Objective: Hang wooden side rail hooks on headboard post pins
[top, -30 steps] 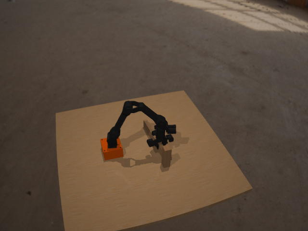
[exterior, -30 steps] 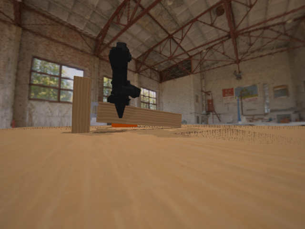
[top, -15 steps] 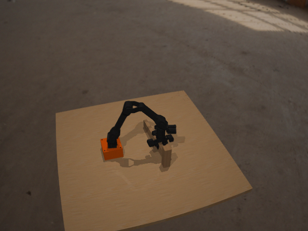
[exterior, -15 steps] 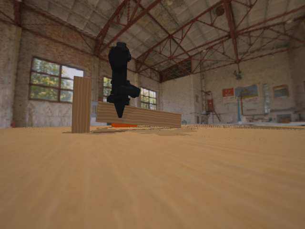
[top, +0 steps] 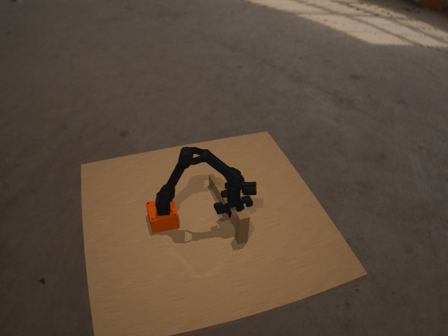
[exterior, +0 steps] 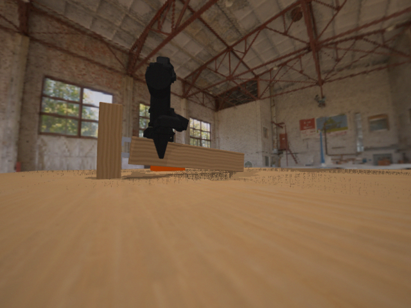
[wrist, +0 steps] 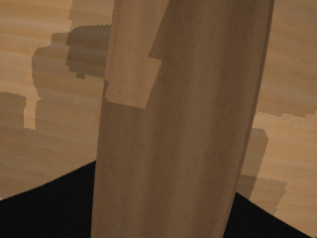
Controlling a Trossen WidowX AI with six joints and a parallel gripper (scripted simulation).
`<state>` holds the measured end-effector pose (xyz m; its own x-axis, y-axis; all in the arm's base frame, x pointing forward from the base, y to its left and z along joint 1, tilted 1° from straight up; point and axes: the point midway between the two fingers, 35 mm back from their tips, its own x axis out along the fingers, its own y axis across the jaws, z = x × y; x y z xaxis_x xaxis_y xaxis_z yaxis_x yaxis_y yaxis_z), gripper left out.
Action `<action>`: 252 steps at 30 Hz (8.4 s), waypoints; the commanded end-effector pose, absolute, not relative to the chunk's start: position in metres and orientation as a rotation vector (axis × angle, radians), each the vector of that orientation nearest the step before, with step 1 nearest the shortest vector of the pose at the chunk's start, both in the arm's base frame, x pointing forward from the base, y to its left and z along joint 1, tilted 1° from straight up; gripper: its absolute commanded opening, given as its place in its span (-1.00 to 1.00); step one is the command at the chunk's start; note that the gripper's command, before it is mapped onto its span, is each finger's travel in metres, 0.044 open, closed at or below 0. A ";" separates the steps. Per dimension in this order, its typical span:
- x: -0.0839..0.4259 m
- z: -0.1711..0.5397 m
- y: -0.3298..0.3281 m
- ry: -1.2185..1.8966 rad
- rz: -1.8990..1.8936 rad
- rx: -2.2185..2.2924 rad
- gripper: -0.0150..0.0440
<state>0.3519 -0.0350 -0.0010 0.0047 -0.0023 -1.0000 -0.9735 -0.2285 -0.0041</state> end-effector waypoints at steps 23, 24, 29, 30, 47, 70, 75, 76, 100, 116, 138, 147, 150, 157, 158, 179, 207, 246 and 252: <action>0.353 0.000 -0.039 1.084 1.365 -1.389 -0.49; 0.352 0.000 -0.039 1.084 1.365 -1.389 -0.49; 0.353 0.000 -0.040 1.084 1.365 -1.389 -0.49; 0.353 0.001 -0.040 1.084 1.365 -1.389 -0.49; 0.355 0.003 -0.041 1.084 1.364 -1.389 -0.49; 0.358 0.003 -0.043 1.084 1.364 -1.390 -0.49; 0.358 0.003 -0.044 1.084 1.364 -1.390 -0.49; 0.357 0.002 -0.044 1.084 1.364 -1.390 -0.49; 0.355 0.000 -0.047 1.084 1.364 -1.390 -0.49; 0.355 0.000 -0.049 1.084 1.364 -1.390 -0.49; 0.356 0.002 -0.050 1.084 1.364 -1.390 -0.49; 0.357 0.003 -0.051 1.084 1.364 -1.390 -0.49; 0.358 0.003 -0.051 1.084 1.364 -1.390 -0.49; 0.359 0.003 -0.052 1.084 1.364 -1.390 -0.49; 0.359 0.003 -0.052 1.084 1.364 -1.390 -0.49; 0.359 0.001 -0.053 1.084 1.364 -1.390 -0.49; 0.359 -0.004 -0.053 1.084 1.364 -1.390 -0.49; 0.360 -0.011 -0.053 1.084 1.364 -1.390 -0.49; 0.360 -0.012 -0.053 1.084 1.364 -1.390 -0.49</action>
<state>0.3583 -0.0518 -0.0114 0.0094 0.0011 -1.0000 -0.9726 -0.2322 -0.0094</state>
